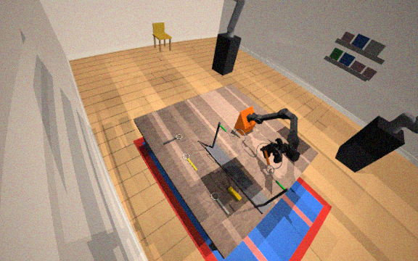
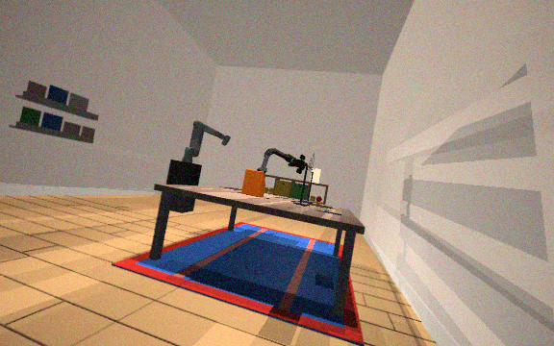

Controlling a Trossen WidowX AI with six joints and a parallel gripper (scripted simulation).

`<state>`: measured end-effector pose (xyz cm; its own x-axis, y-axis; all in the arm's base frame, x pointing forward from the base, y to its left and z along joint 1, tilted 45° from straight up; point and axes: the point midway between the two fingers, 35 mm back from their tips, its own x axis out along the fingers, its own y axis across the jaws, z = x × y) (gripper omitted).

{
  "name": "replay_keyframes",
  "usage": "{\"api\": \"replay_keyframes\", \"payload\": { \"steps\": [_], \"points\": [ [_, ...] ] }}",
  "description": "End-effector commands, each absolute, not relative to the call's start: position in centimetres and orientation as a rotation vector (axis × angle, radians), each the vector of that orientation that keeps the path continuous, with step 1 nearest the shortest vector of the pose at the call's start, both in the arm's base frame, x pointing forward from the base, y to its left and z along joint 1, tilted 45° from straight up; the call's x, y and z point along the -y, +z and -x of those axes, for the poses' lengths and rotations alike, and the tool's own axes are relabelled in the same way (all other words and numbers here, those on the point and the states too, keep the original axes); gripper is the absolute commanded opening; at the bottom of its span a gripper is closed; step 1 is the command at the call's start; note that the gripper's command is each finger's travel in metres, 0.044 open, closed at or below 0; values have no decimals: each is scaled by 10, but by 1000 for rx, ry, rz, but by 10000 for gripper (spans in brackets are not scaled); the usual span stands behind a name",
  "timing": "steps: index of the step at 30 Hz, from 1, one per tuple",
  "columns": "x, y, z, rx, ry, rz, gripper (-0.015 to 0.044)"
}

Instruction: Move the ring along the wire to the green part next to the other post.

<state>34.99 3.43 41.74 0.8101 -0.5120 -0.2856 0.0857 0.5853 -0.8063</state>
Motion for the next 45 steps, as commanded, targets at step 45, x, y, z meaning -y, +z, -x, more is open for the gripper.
{"api": "replay_keyframes", "payload": {
  "steps": [45],
  "points": [
    [-11,475,-341,-547,-412,1115,-150]
  ]
}}
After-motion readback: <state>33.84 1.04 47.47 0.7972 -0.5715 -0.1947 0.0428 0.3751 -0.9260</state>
